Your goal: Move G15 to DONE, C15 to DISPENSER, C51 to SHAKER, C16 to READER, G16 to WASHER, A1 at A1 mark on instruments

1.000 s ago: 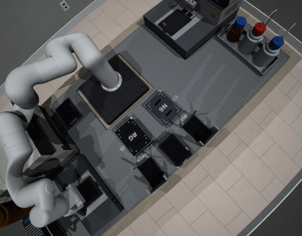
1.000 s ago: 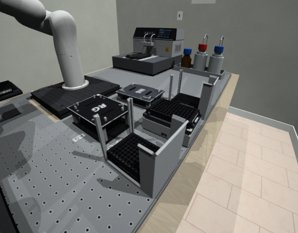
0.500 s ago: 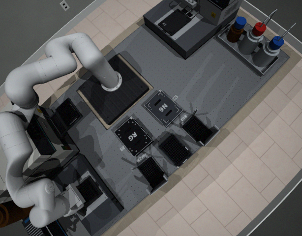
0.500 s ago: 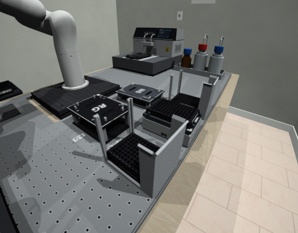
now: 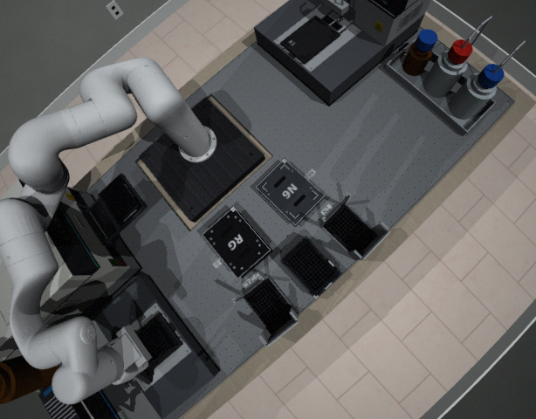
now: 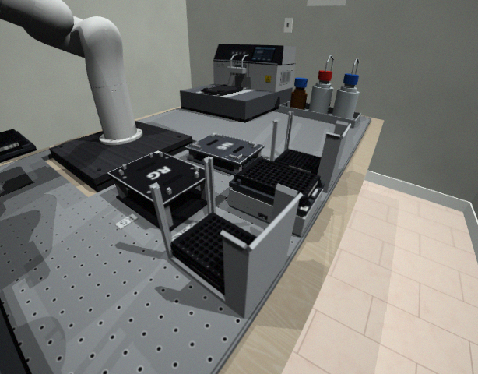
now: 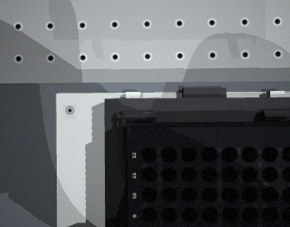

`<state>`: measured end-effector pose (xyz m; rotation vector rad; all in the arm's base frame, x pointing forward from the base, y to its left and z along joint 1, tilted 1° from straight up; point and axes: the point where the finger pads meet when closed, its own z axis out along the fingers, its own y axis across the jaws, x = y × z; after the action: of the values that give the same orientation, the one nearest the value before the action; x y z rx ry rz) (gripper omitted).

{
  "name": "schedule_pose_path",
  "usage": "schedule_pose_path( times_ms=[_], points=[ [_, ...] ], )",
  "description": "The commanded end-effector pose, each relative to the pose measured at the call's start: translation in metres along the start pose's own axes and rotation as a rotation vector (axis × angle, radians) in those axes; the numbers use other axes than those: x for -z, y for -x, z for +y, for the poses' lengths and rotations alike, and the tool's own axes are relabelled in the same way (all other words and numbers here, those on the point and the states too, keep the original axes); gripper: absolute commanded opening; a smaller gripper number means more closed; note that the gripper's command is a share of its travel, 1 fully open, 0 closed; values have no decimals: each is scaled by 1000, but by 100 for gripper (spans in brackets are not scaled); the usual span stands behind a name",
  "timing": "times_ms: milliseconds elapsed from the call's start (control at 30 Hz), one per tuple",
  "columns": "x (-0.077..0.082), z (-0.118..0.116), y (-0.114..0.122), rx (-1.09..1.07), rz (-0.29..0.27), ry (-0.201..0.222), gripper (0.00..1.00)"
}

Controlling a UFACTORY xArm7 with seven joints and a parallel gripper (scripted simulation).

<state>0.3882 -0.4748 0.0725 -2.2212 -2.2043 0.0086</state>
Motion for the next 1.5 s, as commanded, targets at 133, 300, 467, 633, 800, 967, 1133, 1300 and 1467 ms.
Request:
schedule_pose_path(
  times_ms=[133, 300, 467, 633, 800, 967, 1133, 1300, 1467],
  points=[
    [1, 1, 1, 0, -4, 4, 0],
    [0, 1, 1, 0, -4, 4, 0],
    [-1, 1, 1, 0, -4, 4, 0],
    [-3, 1, 1, 0, -4, 4, 0],
    [-4, 1, 1, 0, -4, 4, 0],
    [-6, 1, 1, 0, -4, 4, 0],
    [-7, 1, 1, 0, -4, 4, 0],
    [-8, 1, 1, 0, -4, 4, 0],
    [-8, 1, 1, 0, -4, 4, 0]
  ],
)
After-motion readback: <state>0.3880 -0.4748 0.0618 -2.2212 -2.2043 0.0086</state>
